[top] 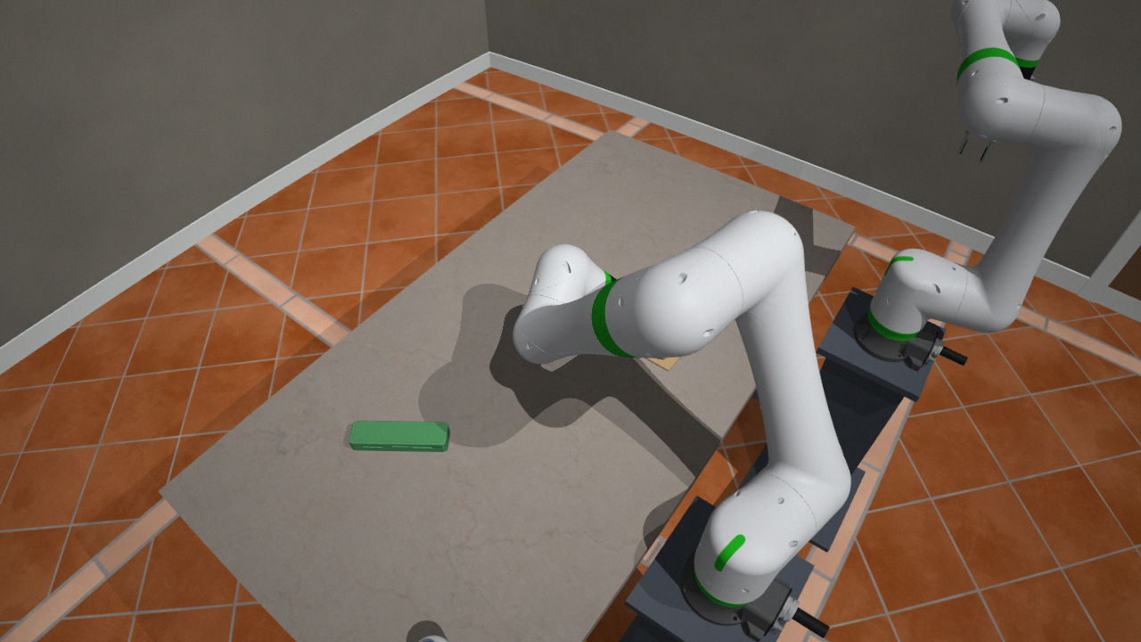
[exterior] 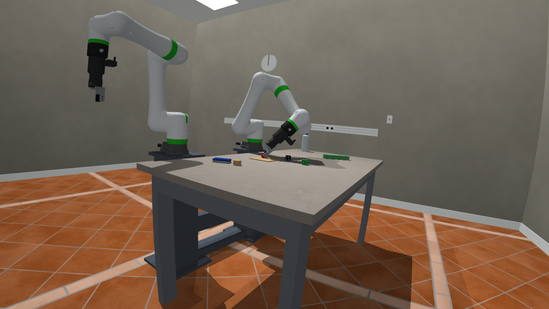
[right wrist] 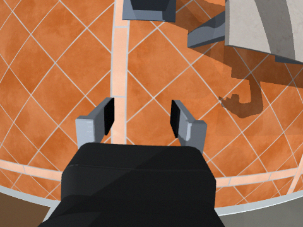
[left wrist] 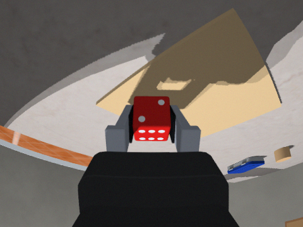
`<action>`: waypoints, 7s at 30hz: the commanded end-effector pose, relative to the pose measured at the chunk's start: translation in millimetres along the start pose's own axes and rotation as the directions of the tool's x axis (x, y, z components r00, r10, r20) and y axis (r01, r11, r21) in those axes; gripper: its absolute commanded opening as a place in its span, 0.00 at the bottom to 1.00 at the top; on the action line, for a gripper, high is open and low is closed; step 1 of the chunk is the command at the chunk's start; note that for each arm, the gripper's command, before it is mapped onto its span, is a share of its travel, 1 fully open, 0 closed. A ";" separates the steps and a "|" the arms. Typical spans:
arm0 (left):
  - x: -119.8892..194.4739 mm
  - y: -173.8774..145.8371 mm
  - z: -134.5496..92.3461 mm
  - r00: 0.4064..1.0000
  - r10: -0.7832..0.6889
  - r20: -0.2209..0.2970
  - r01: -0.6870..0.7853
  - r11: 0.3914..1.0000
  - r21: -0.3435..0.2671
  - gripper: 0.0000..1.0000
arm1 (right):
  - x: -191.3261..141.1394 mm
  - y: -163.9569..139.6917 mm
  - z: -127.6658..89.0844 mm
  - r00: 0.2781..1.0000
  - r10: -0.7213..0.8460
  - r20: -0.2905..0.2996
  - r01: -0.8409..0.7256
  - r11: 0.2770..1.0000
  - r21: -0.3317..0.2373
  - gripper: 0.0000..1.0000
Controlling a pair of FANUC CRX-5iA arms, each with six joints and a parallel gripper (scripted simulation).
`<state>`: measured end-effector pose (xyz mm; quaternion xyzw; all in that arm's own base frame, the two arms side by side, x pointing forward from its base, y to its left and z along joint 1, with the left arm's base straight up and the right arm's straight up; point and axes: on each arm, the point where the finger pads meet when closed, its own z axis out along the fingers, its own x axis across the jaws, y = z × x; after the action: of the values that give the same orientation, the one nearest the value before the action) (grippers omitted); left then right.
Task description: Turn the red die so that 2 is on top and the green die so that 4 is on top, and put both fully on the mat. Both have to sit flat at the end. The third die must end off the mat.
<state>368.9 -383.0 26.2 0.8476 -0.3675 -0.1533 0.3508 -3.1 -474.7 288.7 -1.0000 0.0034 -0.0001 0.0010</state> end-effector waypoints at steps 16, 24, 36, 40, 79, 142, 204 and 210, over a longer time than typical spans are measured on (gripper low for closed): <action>0.6 2.2 -2.4 1.000 0.001 -0.002 -0.001 1.000 0.000 0.57 | -0.2 0.3 -0.9 1.000 0.000 0.000 0.000 1.000 -0.002 1.00; 0.6 15.1 -15.4 1.000 0.001 -0.002 -0.001 1.000 0.000 0.57 | -0.2 0.3 -0.9 1.000 0.000 0.000 0.000 1.000 -0.002 1.00; 0.5 43.4 -43.6 1.000 0.001 -0.002 -0.001 1.000 0.000 0.57 | -0.2 0.3 -0.9 1.000 0.000 0.000 0.000 1.000 -0.002 1.00; 0.5 49.0 -49.2 1.000 0.001 -0.002 -0.001 1.000 0.000 0.57 | -0.2 0.3 -0.9 1.000 0.000 0.000 0.000 1.000 -0.002 1.00; 0.0 55.1 -48.4 1.000 0.000 0.001 0.000 0.891 0.455 0.57 | -0.2 0.3 -0.9 1.000 0.000 0.000 0.000 1.000 -0.002 1.00; 0.0 60.7 -40.9 1.000 -0.001 0.000 0.000 0.208 0.978 0.57 | -0.2 0.3 -0.9 1.000 0.000 0.000 0.000 1.000 -0.002 1.00; 0.6 35.4 -12.6 1.000 0.001 -0.002 0.002 0.000 1.000 0.57 | -0.2 0.3 -0.9 1.000 0.000 0.000 0.000 1.000 -0.002 1.00; 0.6 28.3 -5.5 1.000 0.001 -0.002 0.002 0.000 1.000 0.57 | -0.2 0.3 -0.9 1.000 0.000 0.000 0.000 1.000 -0.002 1.00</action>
<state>357.3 -394.0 53.2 0.8472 -0.3681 0.1516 -0.3517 -3.1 -474.7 288.7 -1.0000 0.0034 -0.0001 0.0010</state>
